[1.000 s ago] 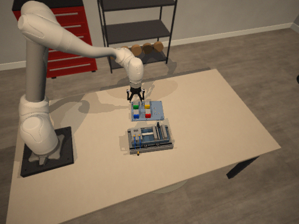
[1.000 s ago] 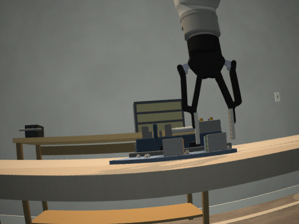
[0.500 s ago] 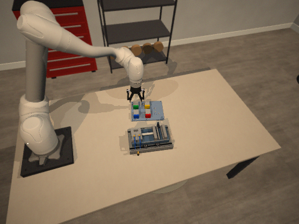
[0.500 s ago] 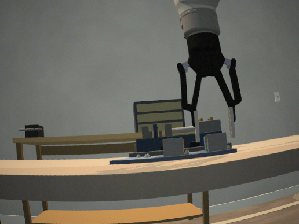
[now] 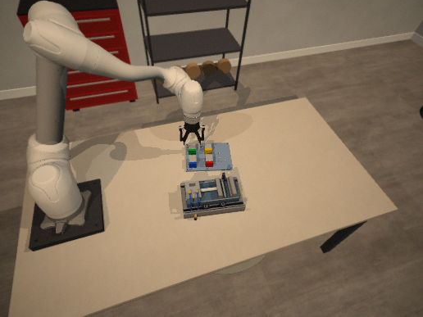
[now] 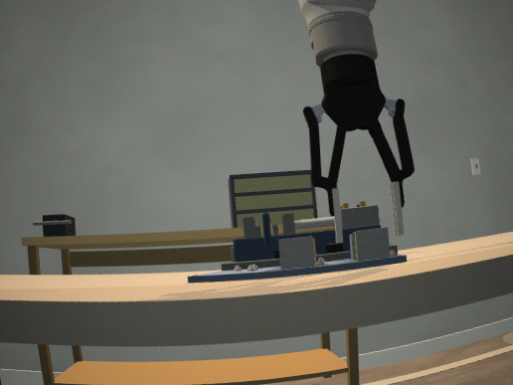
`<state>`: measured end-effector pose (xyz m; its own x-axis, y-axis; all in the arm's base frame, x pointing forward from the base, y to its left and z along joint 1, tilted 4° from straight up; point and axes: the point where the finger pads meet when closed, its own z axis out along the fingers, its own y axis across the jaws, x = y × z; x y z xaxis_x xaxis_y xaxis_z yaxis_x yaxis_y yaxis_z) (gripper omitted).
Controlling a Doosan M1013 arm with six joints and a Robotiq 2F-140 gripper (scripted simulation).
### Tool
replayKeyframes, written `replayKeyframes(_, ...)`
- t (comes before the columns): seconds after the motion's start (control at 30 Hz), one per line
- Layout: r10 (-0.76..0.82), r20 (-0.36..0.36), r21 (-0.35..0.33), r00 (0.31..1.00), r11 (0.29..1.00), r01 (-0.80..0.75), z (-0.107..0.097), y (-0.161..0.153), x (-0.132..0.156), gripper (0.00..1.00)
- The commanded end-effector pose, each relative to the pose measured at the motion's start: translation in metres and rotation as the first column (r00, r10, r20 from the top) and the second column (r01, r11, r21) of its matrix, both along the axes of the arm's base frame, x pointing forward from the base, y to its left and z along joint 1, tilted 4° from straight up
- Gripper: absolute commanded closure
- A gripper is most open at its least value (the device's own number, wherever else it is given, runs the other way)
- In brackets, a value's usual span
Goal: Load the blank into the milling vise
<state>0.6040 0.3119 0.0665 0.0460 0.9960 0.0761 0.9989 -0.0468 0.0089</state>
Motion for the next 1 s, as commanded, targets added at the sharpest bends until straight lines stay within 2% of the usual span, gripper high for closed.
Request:
replayKeyframes(0.0, 0.000, 0.000, 0.000, 1.000, 1.000, 0.000, 0.0004, 0.0000, 0.0000, 0.54)
replayKeyframes(0.9, 0.000, 0.000, 0.000, 1.000, 1.000, 0.000, -0.0010, 0.0001, 0.0000, 0.54)
replayKeyframes(0.93, 0.000, 0.000, 0.000, 1.000, 1.000, 0.000, -0.0010, 0.0001, 0.0000, 1.00)
replayKeyframes(0.97, 0.000, 0.000, 0.000, 1.000, 1.000, 0.000, -0.0010, 0.0001, 0.0000, 1.00)
